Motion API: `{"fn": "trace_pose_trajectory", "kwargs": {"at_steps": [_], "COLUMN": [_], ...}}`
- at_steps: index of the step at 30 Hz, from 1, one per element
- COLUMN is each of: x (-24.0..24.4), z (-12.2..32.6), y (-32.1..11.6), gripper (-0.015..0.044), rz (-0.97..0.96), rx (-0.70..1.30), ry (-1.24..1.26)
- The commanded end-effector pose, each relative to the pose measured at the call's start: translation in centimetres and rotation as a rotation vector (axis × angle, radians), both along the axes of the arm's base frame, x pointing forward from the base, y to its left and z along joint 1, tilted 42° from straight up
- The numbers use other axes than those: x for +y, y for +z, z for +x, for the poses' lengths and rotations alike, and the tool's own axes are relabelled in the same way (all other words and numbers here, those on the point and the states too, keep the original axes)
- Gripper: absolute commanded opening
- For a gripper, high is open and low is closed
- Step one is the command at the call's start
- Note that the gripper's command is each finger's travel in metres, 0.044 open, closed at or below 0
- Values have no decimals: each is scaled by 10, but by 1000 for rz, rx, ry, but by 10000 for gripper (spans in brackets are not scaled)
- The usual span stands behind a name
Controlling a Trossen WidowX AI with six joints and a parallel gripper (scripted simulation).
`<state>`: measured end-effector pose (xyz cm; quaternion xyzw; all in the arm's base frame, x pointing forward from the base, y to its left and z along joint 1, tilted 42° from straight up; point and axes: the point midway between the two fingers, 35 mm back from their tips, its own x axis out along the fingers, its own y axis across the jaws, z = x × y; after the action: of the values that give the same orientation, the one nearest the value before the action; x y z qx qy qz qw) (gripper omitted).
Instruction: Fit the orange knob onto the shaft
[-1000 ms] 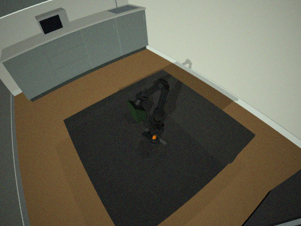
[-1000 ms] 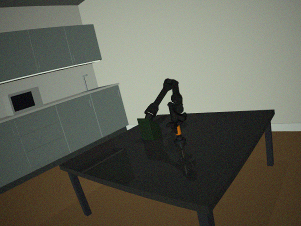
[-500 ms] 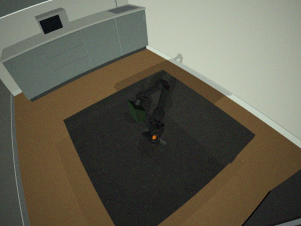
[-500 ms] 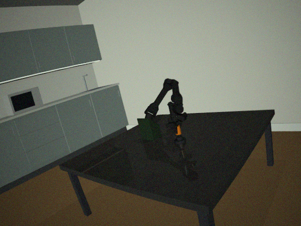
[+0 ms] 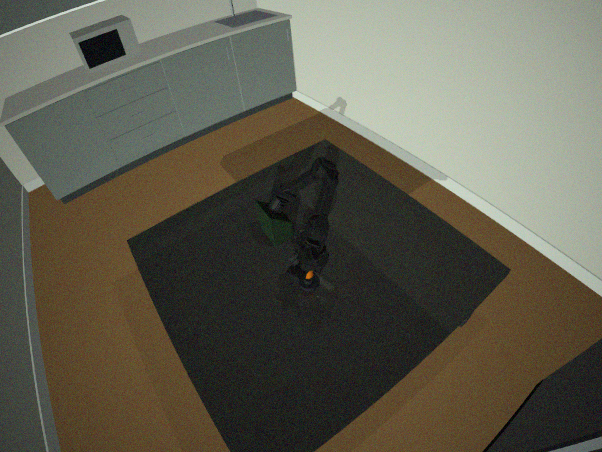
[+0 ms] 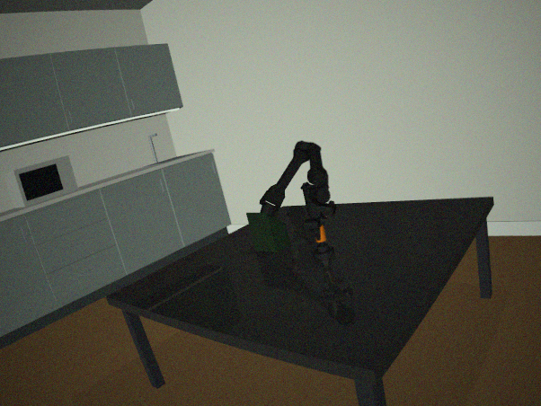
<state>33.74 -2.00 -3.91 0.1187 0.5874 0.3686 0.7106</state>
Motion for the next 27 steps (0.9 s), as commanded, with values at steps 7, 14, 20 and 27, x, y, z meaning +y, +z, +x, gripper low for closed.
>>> {"fn": "trace_pose_trajectory", "kwargs": {"at_steps": [7, 14, 20, 27], "x": [2, 1, 3, 2], "z": [-2, -1, 0, -2], "y": [0, 2, -1, -2], "gripper": [0, 0, 0, 0], "rz": [0, 0, 0, 0], "rx": [-8, -8, -8, -8], "ry": [6, 6, 6, 6]}}
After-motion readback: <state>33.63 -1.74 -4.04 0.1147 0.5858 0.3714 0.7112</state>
